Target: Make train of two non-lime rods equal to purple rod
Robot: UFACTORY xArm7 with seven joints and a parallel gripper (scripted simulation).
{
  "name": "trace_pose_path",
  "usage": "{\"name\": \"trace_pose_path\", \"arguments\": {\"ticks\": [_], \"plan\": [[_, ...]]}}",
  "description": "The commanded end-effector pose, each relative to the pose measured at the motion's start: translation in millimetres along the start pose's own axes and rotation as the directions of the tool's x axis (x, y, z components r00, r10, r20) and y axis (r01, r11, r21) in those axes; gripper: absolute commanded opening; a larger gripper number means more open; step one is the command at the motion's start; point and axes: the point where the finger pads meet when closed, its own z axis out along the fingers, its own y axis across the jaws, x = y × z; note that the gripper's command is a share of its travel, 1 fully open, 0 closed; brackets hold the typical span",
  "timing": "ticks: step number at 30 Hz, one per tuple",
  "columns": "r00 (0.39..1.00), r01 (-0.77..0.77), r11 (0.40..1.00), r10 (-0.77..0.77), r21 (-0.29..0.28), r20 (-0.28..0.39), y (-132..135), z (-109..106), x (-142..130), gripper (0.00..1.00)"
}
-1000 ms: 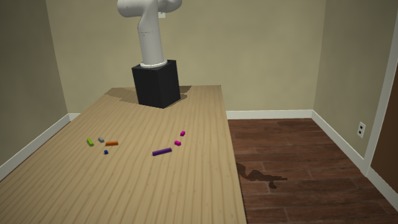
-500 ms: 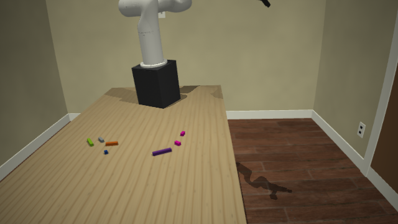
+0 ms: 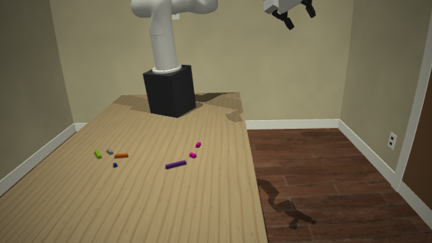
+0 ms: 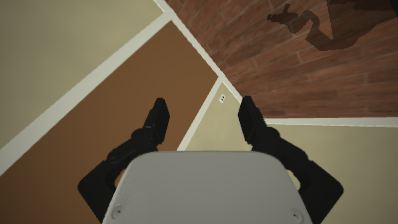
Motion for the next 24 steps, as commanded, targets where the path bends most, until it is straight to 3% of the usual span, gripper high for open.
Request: {"name": "trace_pose_path", "arguments": {"ticks": [1, 5, 7, 8, 22, 24], "plan": [[0.998, -0.056, 0.998, 0.055, -0.016, -0.044, -4, 19, 38, 1.0], [0.991, -0.11, 0.993, 0.107, -0.033, -0.085, -1, 34, 75, 1.0], [0.991, -0.11, 0.993, 0.107, -0.033, -0.085, -1, 34, 75, 1.0], [0.983, -0.149, 0.988, 0.143, -0.044, -0.115, 2, 43, 101, 1.0], [0.919, -0.336, 0.938, 0.307, -0.084, -0.248, 35, 79, 222, 1.0], [0.919, -0.336, 0.938, 0.307, -0.084, -0.248, 35, 79, 222, 1.0]]}}
